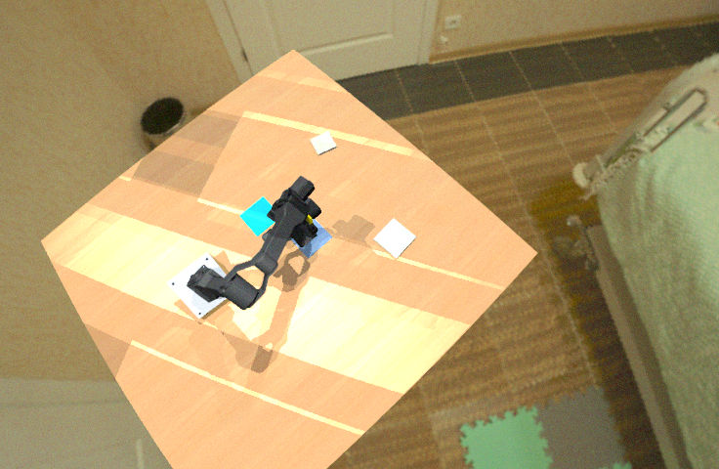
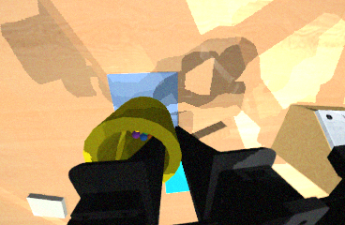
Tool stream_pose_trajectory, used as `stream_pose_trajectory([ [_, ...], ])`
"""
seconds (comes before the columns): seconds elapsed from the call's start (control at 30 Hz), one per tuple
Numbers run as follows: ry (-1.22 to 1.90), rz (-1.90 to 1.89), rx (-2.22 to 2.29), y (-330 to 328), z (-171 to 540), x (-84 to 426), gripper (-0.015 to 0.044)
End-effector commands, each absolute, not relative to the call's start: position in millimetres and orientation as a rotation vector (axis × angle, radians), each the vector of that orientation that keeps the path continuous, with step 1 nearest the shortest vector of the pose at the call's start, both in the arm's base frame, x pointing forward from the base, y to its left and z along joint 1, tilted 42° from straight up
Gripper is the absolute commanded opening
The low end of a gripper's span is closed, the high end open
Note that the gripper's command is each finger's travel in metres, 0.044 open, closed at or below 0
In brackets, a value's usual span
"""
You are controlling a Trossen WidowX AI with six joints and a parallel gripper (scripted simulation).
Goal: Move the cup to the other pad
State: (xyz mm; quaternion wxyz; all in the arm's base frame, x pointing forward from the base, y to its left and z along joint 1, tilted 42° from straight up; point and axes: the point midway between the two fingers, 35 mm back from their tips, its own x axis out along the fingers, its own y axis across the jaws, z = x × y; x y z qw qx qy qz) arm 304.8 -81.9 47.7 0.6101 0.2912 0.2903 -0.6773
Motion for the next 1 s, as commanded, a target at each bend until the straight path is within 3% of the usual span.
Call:
stream_pose_trajectory([
  [0.0, 0.670, -1.564, 0.672, -81.9, 47.7, 304.8, 0.0000],
  [0.97, 0.670, -1.563, 0.681, -55.2, 27.4, 294.5, 0.0000],
])
